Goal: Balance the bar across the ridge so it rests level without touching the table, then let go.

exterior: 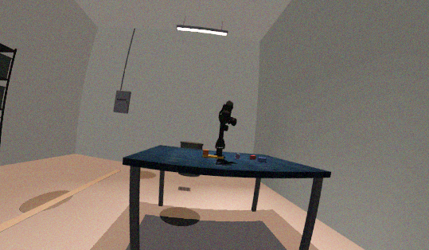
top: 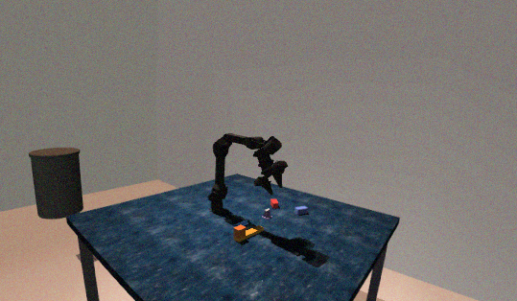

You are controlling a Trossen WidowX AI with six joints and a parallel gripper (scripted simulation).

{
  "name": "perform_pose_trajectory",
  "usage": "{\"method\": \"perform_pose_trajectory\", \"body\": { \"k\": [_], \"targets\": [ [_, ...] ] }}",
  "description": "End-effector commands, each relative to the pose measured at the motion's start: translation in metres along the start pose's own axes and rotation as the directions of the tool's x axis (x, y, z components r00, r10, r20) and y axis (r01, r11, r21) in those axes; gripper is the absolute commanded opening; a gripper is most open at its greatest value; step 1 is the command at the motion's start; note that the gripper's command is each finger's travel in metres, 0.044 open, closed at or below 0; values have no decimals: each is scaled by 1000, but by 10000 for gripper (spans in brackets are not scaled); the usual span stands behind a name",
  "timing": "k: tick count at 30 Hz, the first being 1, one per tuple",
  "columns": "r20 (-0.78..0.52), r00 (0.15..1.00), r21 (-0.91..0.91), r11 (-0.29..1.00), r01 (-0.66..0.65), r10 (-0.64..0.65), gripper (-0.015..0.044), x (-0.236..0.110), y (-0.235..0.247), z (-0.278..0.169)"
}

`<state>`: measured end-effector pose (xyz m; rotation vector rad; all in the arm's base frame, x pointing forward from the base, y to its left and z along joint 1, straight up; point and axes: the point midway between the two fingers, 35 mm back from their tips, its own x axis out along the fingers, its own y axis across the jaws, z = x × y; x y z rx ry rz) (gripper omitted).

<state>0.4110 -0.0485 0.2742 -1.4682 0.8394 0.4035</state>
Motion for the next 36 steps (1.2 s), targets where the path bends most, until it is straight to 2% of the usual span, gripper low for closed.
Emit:
{"method": "perform_pose_trajectory", "body": {
  "k": [1, 7, 15, 25, 36],
  "targets": [
    [10, 983, -51, 982, -184, 185, 315, 21, 33, -13],
    [36, 911, -95, 908, -407, 412, 315, 34, 77, -31],
    [96, 747, -166, 750, -640, 658, 315, 33, 129, -50],
    [103, 730, -172, 735, -656, 676, 315, 35, 134, -51],
    [103, 730, -172, 735, -656, 676, 315, 85, 178, -44]
  ]
}}
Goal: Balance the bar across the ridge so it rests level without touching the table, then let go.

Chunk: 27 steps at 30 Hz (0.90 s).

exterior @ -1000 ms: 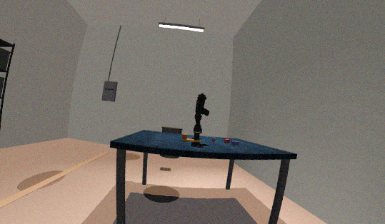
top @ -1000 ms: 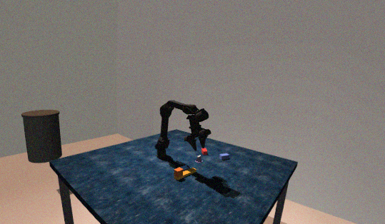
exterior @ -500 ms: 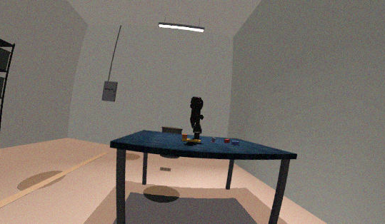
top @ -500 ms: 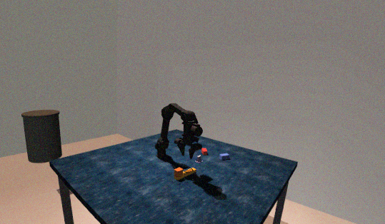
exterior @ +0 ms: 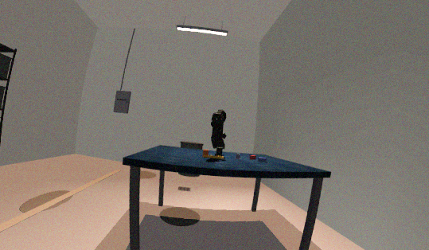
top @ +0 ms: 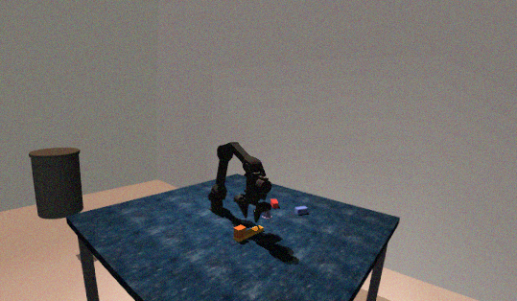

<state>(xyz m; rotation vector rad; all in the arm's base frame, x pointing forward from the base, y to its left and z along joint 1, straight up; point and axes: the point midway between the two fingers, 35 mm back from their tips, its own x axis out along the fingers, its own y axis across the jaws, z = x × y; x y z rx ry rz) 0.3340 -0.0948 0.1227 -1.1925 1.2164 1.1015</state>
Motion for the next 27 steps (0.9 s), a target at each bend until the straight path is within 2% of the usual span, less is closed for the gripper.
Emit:
{"method": "perform_pose_trajectory", "body": {
  "k": [1, 27],
  "targets": [
    [10, 1000, -3, 1000, -23, 23, 315, 36, 6, 2],
    [10, 1000, -3, 1000, -23, 23, 315, 67, 8, 3]
  ]
}}
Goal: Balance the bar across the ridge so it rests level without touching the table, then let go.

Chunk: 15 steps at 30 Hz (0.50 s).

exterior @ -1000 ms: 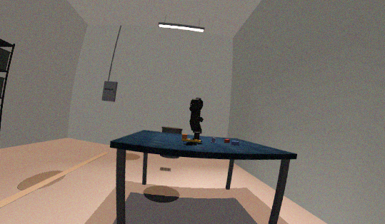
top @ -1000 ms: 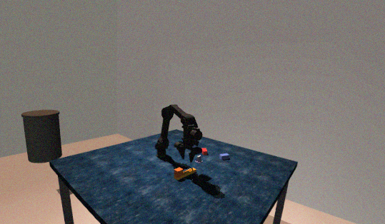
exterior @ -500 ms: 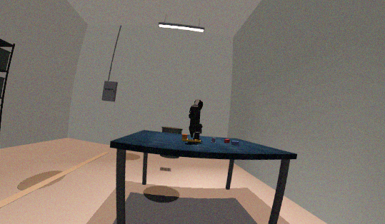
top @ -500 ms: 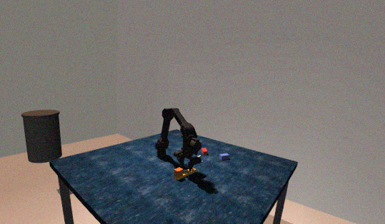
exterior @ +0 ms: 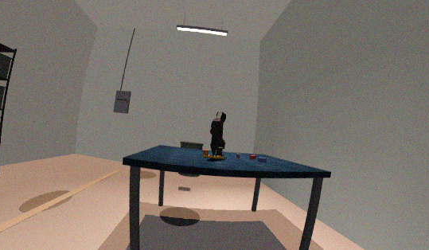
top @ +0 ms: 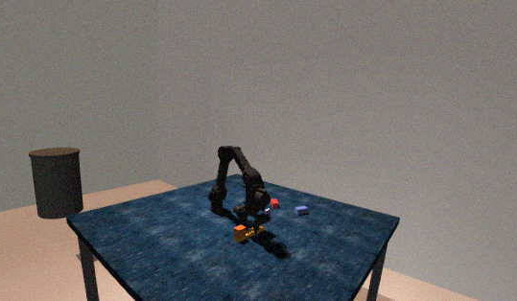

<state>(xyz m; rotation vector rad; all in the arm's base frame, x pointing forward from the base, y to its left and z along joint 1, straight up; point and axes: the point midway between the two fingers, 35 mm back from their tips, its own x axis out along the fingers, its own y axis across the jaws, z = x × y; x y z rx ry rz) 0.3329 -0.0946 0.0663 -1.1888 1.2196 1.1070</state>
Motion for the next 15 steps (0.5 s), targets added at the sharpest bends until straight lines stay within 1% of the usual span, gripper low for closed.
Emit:
{"method": "perform_pose_trajectory", "body": {
  "k": [1, 15],
  "targets": [
    [8, 1000, -3, 1000, -17, 17, 315, 13, 3, 1],
    [8, 1000, -3, 1000, -17, 17, 315, 15, 4, 1]
  ]
}}
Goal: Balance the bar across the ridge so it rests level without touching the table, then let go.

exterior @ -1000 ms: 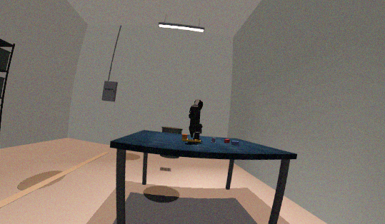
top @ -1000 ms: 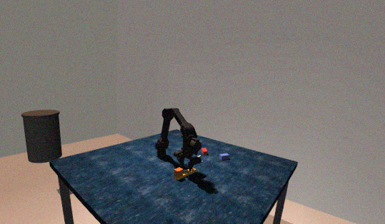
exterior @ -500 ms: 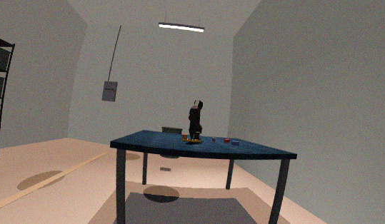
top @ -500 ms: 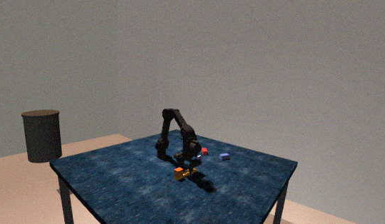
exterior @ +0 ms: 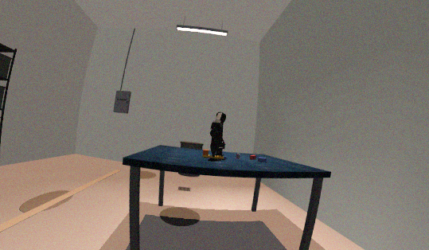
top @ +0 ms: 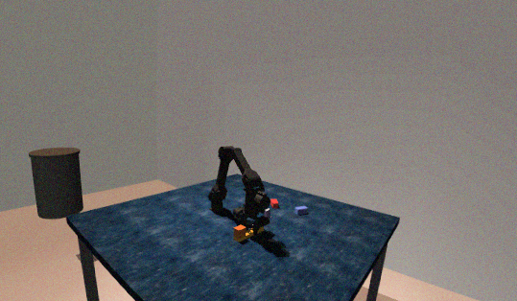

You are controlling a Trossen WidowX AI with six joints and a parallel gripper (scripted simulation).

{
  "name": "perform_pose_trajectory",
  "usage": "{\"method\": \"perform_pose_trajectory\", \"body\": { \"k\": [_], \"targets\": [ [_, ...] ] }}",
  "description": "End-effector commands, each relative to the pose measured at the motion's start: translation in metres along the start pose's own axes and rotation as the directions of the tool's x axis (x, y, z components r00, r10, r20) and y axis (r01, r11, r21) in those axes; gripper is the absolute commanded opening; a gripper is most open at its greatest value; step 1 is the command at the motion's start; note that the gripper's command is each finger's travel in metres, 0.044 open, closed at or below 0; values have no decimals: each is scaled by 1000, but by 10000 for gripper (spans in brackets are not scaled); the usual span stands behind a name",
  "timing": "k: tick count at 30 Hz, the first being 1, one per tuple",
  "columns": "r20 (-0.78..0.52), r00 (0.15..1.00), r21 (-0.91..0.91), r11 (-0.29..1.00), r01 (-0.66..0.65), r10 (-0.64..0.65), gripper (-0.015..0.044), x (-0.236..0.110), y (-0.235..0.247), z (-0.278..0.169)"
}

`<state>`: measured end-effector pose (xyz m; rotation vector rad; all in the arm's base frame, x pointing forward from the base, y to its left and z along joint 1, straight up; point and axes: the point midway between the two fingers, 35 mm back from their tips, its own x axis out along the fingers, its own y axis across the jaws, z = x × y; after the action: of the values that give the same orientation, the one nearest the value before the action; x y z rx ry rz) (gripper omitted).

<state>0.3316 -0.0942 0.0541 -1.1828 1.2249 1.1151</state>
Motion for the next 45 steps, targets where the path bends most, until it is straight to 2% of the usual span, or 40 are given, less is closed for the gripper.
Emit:
{"method": "perform_pose_trajectory", "body": {
  "k": [1, 9, 16, 23, 26, 45],
  "targets": [
    [6, 1000, -3, 1000, -7, 7, 315, 3, 2, 1],
    [6, 1000, -3, 1000, -7, 7, 315, 3, 2, 1],
    [1, 1000, 0, 1000, -3, 3, 131, 1, 1, 0],
    [1, 1000, 0, 1000, -3, 3, 85, 1, 1, 0],
    [1, 1000, 0, 1000, -3, 3, 6, -3, 0, 0],
    [4, 1000, -2, 1000, -5, 5, 0, -51, -3, 0]
  ]
}}
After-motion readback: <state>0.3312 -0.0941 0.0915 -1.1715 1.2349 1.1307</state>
